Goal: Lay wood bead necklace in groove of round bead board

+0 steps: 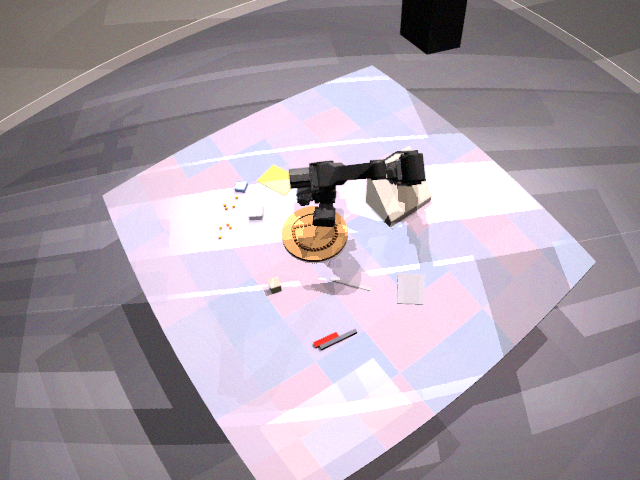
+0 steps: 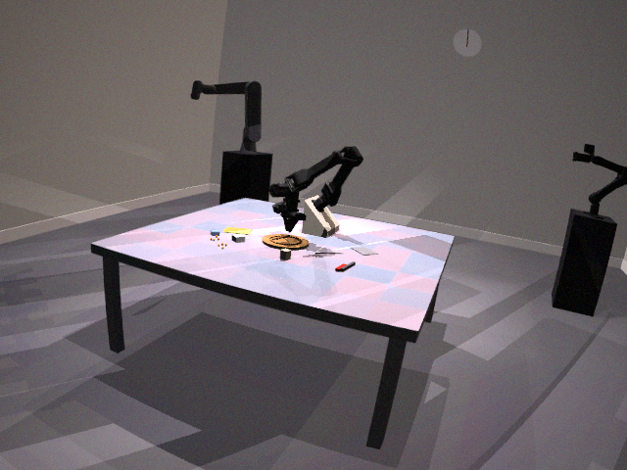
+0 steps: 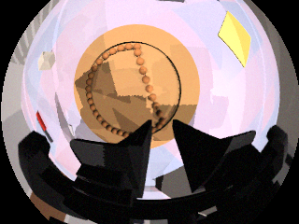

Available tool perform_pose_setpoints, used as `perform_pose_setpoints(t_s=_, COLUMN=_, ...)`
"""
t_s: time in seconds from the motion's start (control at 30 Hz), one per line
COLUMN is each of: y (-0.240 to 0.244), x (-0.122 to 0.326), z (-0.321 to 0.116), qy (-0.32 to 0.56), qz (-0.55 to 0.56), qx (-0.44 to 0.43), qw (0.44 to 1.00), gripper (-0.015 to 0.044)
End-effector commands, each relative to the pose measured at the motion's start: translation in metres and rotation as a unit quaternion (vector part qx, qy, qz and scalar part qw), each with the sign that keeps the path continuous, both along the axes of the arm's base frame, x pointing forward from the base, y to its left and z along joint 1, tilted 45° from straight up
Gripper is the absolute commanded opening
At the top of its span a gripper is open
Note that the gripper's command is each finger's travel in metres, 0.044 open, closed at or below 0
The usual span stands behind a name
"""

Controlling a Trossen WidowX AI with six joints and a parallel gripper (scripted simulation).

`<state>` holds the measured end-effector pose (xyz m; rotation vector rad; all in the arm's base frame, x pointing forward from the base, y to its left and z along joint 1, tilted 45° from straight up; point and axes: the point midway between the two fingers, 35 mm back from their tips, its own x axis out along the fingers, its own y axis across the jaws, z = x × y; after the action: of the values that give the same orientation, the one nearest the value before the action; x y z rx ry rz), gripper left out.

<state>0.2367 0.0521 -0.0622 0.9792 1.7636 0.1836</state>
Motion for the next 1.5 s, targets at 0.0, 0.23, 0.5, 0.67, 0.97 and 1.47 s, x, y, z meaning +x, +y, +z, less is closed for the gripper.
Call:
perform_pose_setpoints(t_s=0.0, y=0.006, x=-0.005, z=-0.005, qy=0.009, qz=0.000, qx=0.004, qw=1.000, gripper=0.0120)
perform_pose_setpoints(t_s=0.23, y=0.014, x=-0.008, z=-0.013, qy=0.012, qz=0.000, qx=0.005, qw=1.000, gripper=0.0120)
perform_pose_setpoints(t_s=0.5, y=0.017, x=-0.010, z=-0.015, qy=0.013, qz=0.000, qx=0.006, qw=1.000, gripper=0.0120)
perform_pose_setpoints(t_s=0.67, y=0.015, x=-0.007, z=-0.014, qy=0.008, qz=0.001, qx=0.003, qw=1.000, gripper=0.0041)
perform_pose_setpoints(t_s=0.97, y=0.015, x=-0.007, z=-0.014, qy=0.008, qz=0.001, qx=0.003, qw=1.000, gripper=0.0000)
perform_pose_setpoints(t_s=1.47, y=0.015, x=-0.007, z=-0.014, qy=0.008, qz=0.001, qx=0.003, qw=1.000, gripper=0.0000)
